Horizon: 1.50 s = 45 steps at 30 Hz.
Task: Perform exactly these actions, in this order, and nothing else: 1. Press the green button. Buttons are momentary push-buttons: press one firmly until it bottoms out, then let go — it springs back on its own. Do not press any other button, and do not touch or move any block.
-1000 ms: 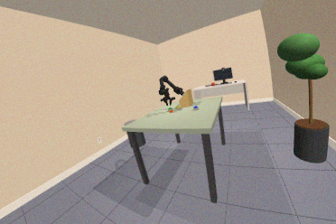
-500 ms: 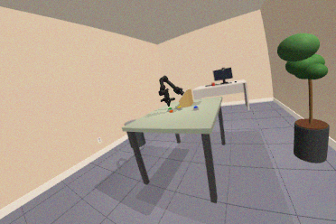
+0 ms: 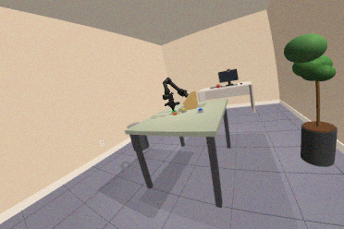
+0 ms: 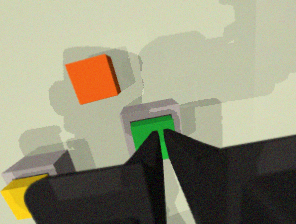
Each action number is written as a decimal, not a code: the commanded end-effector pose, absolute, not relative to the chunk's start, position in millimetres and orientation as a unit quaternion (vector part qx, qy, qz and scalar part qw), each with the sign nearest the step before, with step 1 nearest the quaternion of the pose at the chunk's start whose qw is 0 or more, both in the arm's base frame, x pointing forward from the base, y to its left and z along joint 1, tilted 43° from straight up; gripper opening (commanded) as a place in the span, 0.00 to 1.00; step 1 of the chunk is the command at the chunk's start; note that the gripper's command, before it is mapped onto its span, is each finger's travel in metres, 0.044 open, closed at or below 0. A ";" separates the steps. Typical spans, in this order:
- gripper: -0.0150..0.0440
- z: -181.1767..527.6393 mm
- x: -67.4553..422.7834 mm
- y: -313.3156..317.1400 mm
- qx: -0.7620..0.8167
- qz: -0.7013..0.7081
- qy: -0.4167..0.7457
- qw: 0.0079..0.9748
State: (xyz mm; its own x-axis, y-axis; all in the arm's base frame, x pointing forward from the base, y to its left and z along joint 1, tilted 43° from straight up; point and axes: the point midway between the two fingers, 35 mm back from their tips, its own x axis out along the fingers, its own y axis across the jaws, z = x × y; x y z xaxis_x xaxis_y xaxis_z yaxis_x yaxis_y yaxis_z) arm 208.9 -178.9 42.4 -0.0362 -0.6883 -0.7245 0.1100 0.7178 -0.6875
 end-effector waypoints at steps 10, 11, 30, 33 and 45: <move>0.29 34.1 204.2 -179.5 -0.222 -0.297 0.662 0.652; 0.29 34.1 204.2 -179.5 -0.222 -0.297 0.662 0.652; 0.33 58.3 208.2 -154.7 -0.221 -0.295 0.662 0.653; 0.47 46.5 234.3 -131.4 -0.212 -0.281 0.661 0.662; 0.93 -45.2 297.5 32.6 -0.193 -0.257 0.673 0.666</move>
State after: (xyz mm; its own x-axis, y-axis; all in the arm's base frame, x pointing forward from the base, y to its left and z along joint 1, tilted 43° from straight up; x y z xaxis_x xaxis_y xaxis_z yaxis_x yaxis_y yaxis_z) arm 297.2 -7.6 -17.7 -0.0182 -0.5987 -0.8008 0.0895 0.7967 -0.5976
